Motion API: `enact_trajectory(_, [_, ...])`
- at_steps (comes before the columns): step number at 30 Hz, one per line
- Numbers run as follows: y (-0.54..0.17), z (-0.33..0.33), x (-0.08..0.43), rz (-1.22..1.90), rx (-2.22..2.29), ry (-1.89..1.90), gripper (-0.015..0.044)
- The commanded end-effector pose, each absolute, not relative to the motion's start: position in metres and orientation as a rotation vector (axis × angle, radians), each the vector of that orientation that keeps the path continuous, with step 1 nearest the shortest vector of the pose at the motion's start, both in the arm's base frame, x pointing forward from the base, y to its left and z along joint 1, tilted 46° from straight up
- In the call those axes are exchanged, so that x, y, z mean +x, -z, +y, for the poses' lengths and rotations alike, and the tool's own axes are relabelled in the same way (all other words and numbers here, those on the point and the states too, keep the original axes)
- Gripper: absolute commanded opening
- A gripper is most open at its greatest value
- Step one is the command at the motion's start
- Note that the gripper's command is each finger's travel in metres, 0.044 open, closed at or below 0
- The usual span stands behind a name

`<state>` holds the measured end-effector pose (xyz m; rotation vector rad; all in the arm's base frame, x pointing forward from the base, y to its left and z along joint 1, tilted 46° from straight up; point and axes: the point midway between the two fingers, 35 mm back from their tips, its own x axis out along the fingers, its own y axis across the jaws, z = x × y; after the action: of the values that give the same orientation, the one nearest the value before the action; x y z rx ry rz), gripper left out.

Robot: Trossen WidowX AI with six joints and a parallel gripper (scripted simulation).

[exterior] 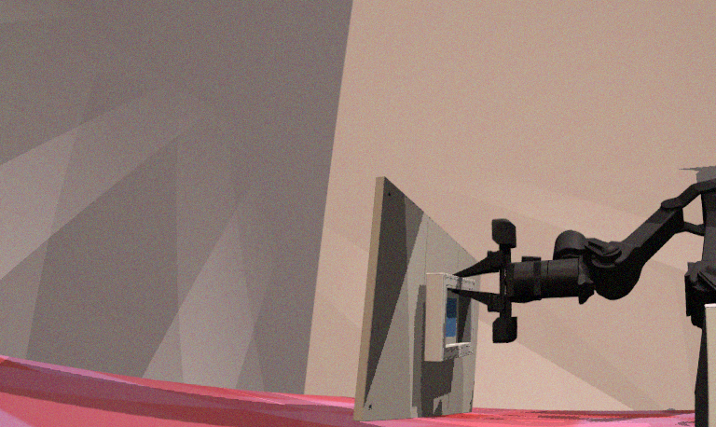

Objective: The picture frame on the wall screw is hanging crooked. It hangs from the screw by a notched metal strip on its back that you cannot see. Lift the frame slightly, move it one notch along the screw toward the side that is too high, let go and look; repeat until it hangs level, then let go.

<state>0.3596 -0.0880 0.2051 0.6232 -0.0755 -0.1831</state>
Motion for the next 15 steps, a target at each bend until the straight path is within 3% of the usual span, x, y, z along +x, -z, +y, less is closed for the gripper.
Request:
enact_trajectory(1, [-0.2073, -0.0849, 0.3600, -0.077, 0.625, 0.174, 0.0000])
enact_trajectory(15, [-0.2096, -0.0817, 0.3606, -0.077, 0.625, 0.174, 0.0000])
